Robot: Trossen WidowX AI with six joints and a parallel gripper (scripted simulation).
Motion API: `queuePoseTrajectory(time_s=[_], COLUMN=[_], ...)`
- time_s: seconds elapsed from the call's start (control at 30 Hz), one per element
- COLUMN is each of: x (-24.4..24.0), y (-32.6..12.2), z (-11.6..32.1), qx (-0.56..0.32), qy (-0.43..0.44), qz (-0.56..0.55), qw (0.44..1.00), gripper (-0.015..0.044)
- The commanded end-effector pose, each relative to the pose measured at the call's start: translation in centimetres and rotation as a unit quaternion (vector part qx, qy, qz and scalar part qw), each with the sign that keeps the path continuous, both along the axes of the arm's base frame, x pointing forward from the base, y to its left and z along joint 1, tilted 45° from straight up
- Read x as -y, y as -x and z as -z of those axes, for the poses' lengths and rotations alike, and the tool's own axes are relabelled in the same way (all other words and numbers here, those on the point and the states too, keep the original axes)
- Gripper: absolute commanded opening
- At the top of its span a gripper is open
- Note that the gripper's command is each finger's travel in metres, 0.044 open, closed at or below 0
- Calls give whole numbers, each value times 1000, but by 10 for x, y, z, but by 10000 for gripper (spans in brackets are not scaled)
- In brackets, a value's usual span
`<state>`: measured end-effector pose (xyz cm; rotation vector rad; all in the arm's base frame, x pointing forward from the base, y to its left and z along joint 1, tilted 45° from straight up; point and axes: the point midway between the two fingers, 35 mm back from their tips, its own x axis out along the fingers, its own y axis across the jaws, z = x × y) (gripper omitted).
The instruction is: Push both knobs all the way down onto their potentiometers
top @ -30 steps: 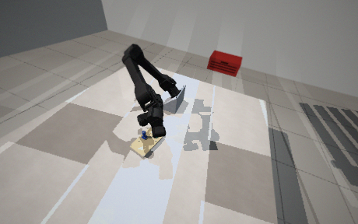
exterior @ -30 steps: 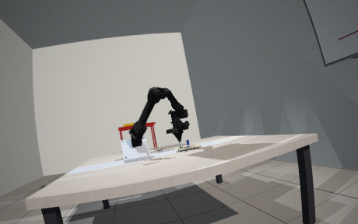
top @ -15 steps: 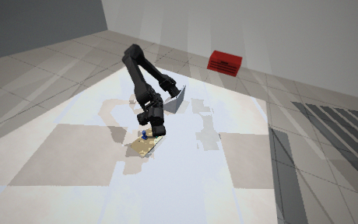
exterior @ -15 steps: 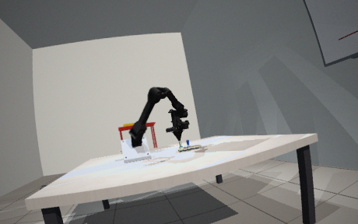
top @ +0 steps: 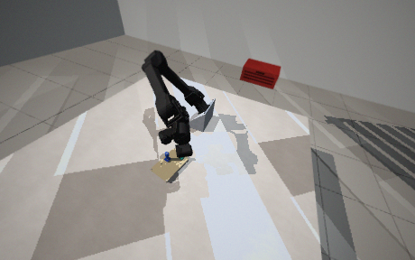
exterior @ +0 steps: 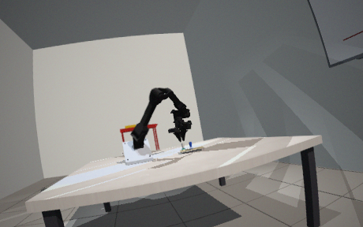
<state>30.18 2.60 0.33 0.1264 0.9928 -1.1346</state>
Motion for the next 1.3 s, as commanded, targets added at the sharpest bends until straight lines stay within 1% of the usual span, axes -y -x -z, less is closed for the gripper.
queuePoseTrajectory(time_s=[0.0, 0.13, 0.4, 0.7, 0.97, 1.27], x=[-5, -6, -4, -3, -1, 1], y=[-11, -14, -17, -19, -22, -24], z=[-7, -10, -15, -20, -25, -31], qx=[8, -34, -131, -236, -326, -418], qy=[-14, -10, 3, 17, 29, 39], qz=[-21, -70, -167, -273, -361, -451], qw=[1000, 997, 977, 932, 873, 787], gripper=[105, 0, 0, 0, 0, 0])
